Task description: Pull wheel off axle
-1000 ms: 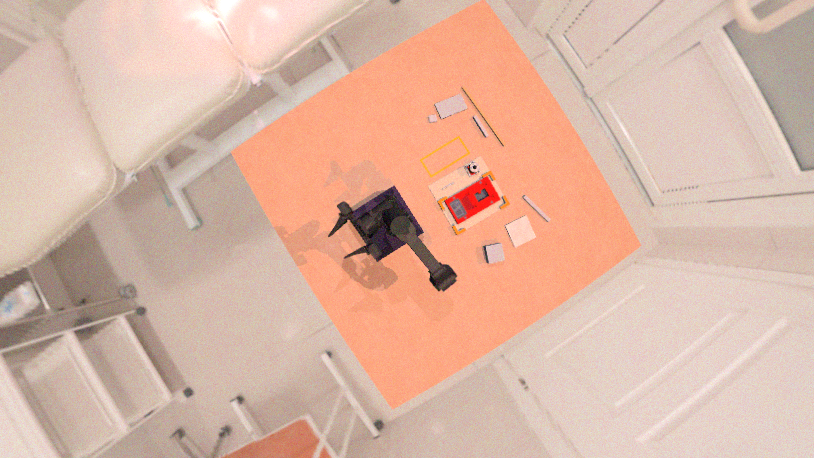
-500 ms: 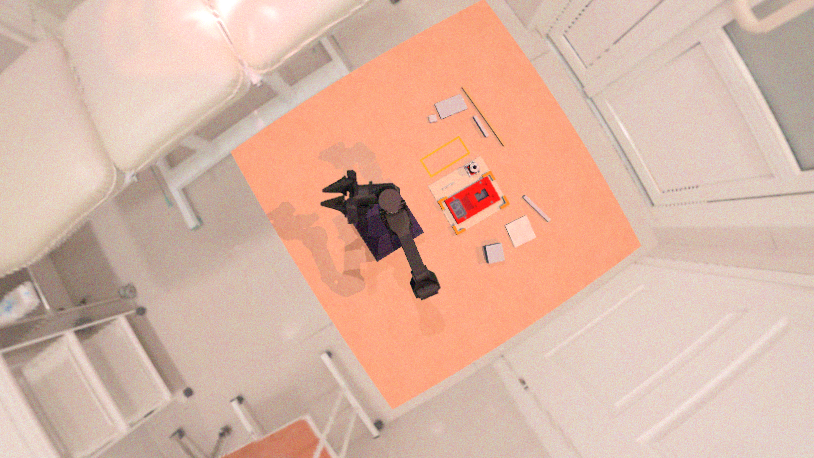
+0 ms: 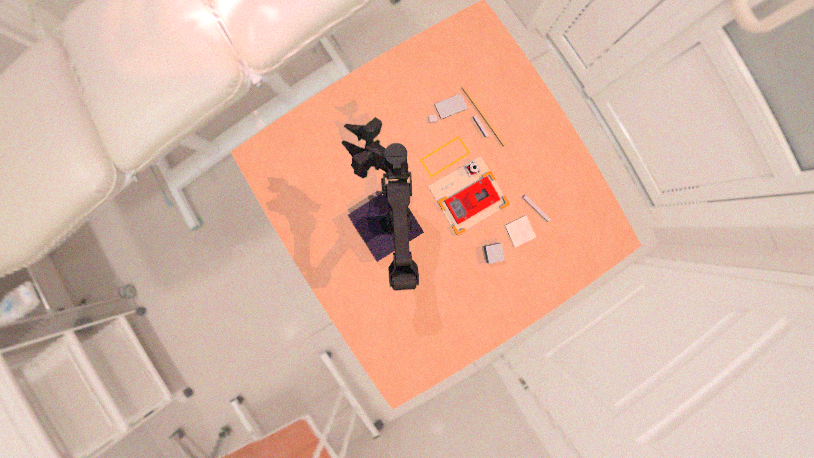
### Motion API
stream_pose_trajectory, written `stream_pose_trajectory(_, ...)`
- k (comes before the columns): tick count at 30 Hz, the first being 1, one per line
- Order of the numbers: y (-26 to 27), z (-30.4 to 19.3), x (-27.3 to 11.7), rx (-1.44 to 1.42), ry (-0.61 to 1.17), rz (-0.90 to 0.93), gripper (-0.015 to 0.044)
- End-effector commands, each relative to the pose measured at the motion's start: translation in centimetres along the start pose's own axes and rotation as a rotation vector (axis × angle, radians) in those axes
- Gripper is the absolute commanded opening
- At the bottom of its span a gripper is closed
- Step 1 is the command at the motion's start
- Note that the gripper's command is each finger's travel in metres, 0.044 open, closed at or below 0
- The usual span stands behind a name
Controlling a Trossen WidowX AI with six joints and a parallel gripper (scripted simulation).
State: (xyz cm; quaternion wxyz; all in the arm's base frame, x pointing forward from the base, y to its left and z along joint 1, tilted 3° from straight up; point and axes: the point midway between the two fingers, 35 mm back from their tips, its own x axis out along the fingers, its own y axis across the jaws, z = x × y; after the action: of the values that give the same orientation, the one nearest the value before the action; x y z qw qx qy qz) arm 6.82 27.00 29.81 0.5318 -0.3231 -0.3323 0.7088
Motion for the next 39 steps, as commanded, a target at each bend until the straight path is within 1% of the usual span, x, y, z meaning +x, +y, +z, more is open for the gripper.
stream_pose_trajectory(1,-2.3,-5.6,-0.7,0.413,0.219,-0.074,0.0300)
stream_pose_trajectory(5,-3.7,-11.3,-2.6,0.821,0.416,-0.206,0.0300)
stream_pose_trajectory(9,-4.3,-16.7,-5.6,1.228,0.591,-0.392,0.0300)
stream_pose_trajectory(15,-3.6,-23.4,-11.1,1.770,0.789,-0.744,0.0300)
stream_pose_trajectory(19,-2.3,-26.8,-15.2,2.080,0.882,-1.033,0.0300)
stream_pose_trajectory(24,0.0,-30.0,-20.8,2.406,0.953,-1.479,0.0300)
stream_pose_trajectory(29,3.0,-31.9,-26.7,2.624,0.961,-2.031,0.0300)
stream_pose_trajectory(33,5.9,-32.5,-31.2,2.674,0.911,-2.557,0.0300)
stream_pose_trajectory(36,8.0,-32.5,-34.3,2.609,0.838,-2.971,0.0300)
stream_pose_trajectory(37,8.4,-32.4,-34.8,2.588,0.823,-3.042,0.0300)
stream_pose_trajectory(39,8.5,-32.4,-35.0,2.581,0.818,-3.064,0.0300)
